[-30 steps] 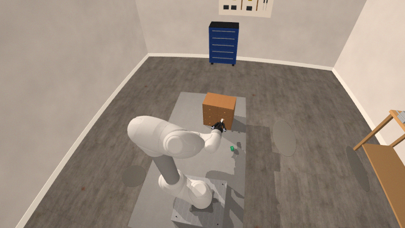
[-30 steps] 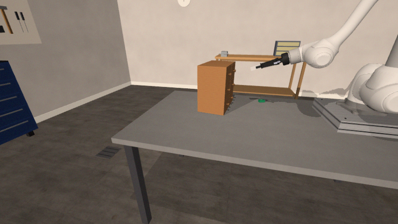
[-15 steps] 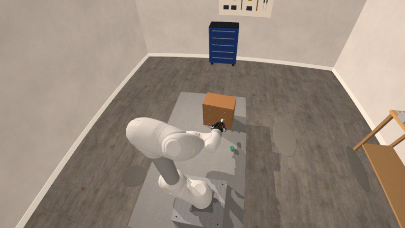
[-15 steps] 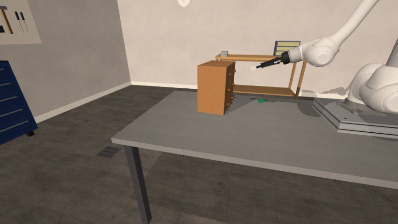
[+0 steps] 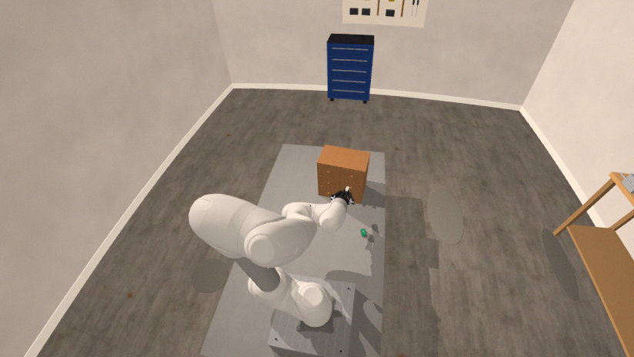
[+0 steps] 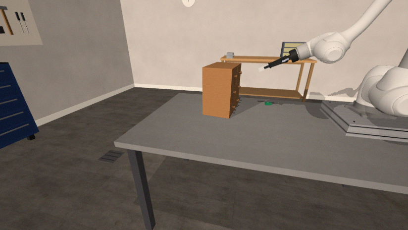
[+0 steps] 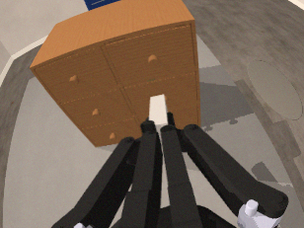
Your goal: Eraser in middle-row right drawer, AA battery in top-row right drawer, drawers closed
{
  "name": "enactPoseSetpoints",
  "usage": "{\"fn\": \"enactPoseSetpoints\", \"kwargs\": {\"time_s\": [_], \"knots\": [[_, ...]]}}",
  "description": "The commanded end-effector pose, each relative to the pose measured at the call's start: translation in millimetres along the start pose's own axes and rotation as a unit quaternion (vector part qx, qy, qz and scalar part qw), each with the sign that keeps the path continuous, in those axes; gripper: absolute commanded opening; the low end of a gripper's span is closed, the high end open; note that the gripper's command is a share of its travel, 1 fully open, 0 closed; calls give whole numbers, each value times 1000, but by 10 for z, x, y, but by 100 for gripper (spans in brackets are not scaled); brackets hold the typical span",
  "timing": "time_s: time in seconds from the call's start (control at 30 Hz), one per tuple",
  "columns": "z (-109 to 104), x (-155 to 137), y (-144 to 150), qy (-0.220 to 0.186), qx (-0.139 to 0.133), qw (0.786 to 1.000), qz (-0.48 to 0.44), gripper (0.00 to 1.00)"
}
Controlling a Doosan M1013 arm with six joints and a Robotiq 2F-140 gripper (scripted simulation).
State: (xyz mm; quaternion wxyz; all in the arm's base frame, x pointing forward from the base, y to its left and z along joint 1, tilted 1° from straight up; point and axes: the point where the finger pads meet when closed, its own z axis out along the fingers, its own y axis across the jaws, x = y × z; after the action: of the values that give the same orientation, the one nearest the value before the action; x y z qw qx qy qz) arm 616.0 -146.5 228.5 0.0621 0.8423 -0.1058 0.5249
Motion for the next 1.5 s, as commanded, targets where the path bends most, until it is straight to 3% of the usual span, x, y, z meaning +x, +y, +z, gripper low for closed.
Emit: {"fn": "enactPoseSetpoints", "kwargs": {"time_s": [0.0, 0.3, 1.47], "knots": [[-51, 17, -9, -26, 3, 1000, 1, 0], [-123, 36, -16, -59, 5, 998, 1, 0], [-218, 85, -36, -100, 8, 995, 1, 0]]}}
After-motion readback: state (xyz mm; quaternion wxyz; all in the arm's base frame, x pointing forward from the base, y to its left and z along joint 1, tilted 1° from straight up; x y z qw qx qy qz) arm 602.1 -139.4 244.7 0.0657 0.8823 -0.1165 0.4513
